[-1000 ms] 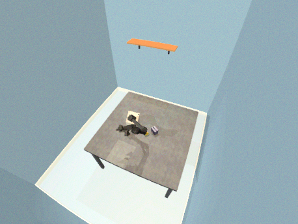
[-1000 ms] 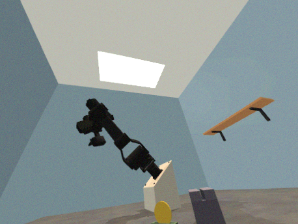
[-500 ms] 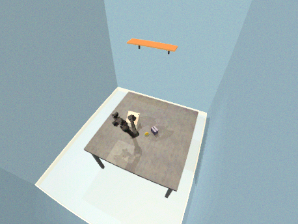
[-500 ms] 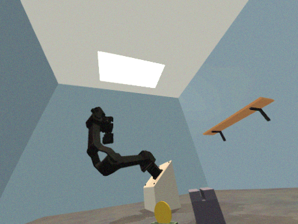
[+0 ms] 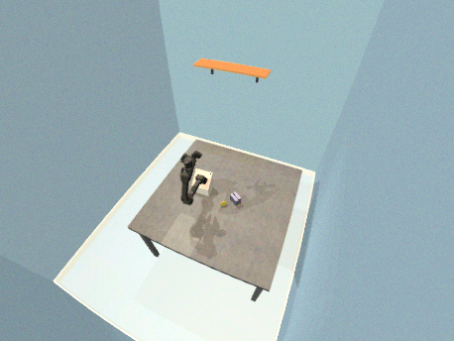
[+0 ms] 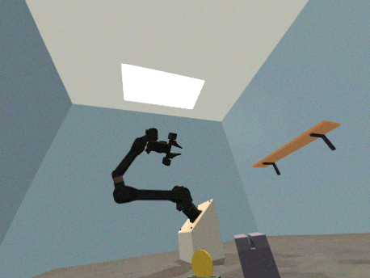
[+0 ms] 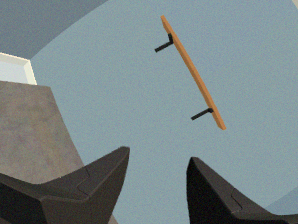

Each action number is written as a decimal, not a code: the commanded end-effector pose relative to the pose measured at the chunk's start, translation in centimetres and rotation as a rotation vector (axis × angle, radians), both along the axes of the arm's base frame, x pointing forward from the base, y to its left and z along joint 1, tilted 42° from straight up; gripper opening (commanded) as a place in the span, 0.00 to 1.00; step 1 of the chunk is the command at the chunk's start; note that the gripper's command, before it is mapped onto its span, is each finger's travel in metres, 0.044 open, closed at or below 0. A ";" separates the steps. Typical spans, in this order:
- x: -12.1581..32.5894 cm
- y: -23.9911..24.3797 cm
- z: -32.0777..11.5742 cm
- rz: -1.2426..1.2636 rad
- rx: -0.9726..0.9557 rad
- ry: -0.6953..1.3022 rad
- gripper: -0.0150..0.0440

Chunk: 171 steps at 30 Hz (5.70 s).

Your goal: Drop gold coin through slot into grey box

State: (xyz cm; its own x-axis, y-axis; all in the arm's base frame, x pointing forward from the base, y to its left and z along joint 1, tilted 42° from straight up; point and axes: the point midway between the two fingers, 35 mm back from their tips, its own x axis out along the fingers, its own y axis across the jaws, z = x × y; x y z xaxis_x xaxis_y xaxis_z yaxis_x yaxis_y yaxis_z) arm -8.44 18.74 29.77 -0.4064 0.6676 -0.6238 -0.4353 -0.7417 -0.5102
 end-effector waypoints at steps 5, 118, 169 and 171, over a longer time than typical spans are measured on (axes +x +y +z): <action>10.4 4.7 -6.2 -0.564 -0.233 -0.116 0.53; 34.8 -25.7 -28.4 -2.053 -1.228 -0.338 0.25; 33.2 -20.9 -23.4 -2.714 -0.869 -0.120 0.25; 33.2 -20.9 -23.4 -2.778 -0.822 -0.093 0.25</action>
